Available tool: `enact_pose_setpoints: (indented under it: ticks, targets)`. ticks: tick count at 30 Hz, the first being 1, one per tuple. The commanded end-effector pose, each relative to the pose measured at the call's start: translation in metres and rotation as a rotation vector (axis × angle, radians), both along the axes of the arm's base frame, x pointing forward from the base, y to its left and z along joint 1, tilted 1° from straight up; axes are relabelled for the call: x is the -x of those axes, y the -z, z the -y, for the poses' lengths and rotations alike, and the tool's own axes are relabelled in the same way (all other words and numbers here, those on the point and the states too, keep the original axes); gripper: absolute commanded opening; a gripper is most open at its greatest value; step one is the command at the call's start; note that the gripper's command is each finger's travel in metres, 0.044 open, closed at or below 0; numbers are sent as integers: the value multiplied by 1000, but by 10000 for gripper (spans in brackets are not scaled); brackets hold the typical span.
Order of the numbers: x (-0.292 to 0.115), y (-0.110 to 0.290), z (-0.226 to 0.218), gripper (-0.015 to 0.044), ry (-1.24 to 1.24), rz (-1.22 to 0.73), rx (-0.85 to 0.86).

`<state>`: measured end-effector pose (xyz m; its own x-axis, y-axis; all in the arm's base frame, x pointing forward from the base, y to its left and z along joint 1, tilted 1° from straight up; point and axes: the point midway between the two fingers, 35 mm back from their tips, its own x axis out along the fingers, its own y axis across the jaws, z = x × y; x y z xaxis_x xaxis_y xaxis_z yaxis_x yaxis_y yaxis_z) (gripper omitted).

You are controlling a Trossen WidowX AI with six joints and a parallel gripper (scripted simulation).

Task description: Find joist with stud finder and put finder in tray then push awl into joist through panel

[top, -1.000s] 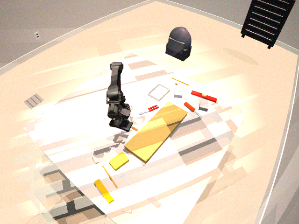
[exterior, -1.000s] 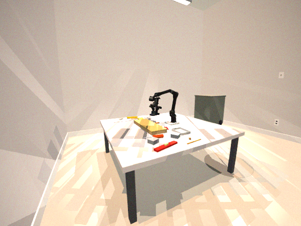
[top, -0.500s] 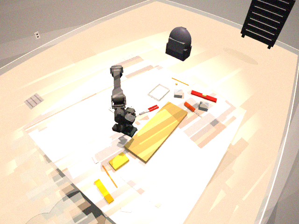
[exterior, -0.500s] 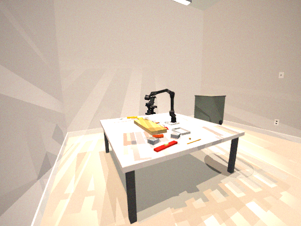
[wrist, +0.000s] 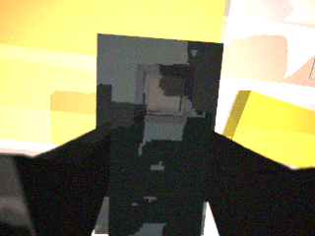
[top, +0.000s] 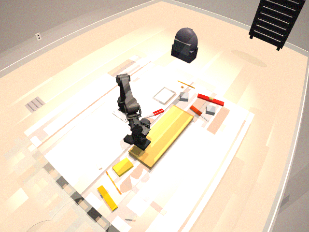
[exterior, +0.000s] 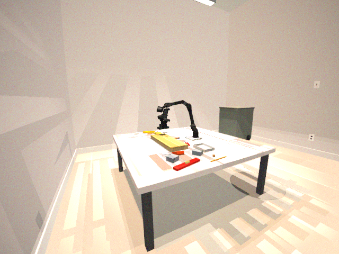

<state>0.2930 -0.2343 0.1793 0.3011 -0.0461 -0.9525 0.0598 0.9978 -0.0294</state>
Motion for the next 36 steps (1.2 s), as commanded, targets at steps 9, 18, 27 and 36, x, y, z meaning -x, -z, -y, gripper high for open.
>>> enact_pose_setpoints:
  ticks: [9, 18, 27, 36]
  targets:
    - [-37, -3, 3, 0, 63, 22, 5]
    - [-38, 9, 4, 0, 63, 22, 5]
    - [-39, 22, 5, 0, 63, 22, 5]
    - [-40, 34, 6, 0, 62, 22, 5]
